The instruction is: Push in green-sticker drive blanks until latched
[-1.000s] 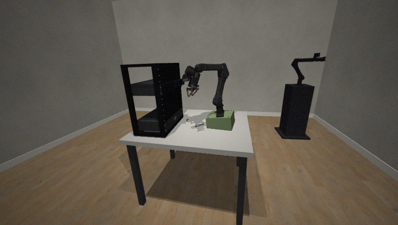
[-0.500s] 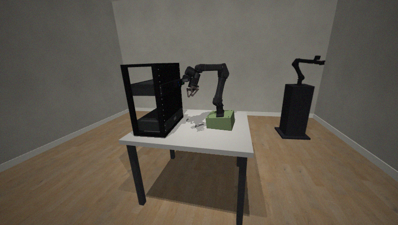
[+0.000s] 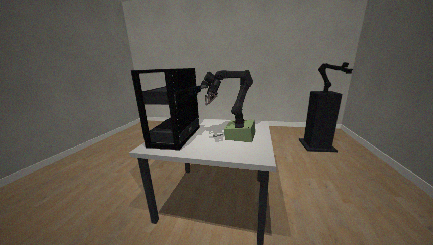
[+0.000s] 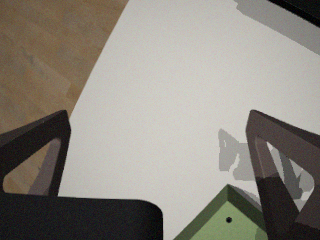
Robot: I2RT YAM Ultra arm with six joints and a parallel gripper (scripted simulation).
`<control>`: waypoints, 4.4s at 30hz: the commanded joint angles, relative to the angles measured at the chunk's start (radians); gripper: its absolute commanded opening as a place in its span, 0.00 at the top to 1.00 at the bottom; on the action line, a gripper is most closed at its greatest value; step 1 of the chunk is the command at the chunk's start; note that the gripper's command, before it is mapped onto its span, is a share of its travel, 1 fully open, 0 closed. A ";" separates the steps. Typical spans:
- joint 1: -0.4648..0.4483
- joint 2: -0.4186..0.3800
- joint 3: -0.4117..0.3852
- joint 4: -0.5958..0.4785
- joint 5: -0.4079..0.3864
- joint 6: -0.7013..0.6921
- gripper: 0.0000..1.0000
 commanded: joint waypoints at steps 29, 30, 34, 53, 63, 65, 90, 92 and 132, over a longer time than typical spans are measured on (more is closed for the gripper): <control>-0.512 -0.615 -0.417 0.327 -0.303 0.427 0.00; -0.541 -0.639 -0.431 0.339 -0.316 0.452 0.00; -0.638 -0.701 -0.468 0.370 -0.370 0.522 0.00; -1.110 -0.925 -0.601 0.522 -0.607 0.915 0.00; -1.305 -0.990 -0.645 0.600 -0.692 1.113 0.00; -1.342 -1.001 -0.653 0.617 -0.700 1.161 0.00; -1.590 -1.049 -0.695 0.752 -0.784 1.475 0.00; -1.593 -1.049 -0.696 0.754 -0.788 1.476 0.00; -1.550 -1.051 -0.666 0.744 -0.758 1.472 0.00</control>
